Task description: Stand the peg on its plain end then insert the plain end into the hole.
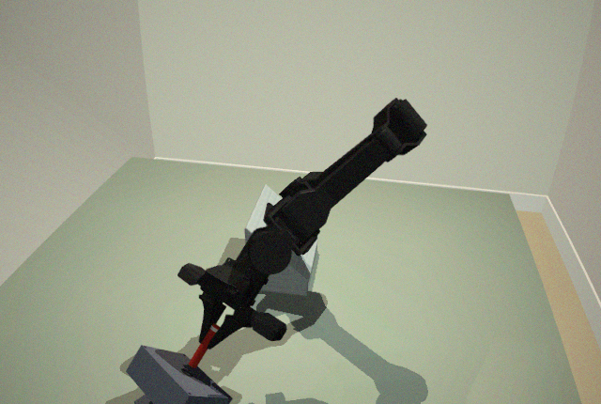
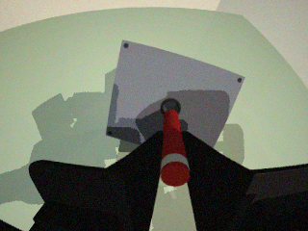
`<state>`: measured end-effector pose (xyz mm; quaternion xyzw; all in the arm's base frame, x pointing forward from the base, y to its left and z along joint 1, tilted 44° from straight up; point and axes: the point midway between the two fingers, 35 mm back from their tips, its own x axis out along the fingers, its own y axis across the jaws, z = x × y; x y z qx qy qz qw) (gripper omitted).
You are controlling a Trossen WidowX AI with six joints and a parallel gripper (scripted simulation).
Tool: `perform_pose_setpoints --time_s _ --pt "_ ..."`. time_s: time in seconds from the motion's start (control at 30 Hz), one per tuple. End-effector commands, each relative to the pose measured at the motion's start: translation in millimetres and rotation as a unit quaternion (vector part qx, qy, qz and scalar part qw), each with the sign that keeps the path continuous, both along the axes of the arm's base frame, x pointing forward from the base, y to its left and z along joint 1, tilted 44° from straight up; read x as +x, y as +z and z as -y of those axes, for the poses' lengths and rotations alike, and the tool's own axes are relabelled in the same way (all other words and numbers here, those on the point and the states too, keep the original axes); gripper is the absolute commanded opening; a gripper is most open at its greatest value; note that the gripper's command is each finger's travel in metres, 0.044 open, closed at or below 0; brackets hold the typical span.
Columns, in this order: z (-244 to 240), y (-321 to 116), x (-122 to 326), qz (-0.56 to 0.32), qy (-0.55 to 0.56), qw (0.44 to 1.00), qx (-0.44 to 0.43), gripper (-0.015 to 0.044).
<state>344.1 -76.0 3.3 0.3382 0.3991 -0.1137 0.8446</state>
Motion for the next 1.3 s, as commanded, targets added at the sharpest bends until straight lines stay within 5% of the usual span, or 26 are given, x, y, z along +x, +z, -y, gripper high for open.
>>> perform_pose_setpoints --time_s 0.0,1.27 --pt "1.4 -3.6 5.9 0.002 -0.003 1.0 -0.001 0.0" --pt "2.4 -1.2 7.0 -0.001 0.0 1.0 0.0 0.0"
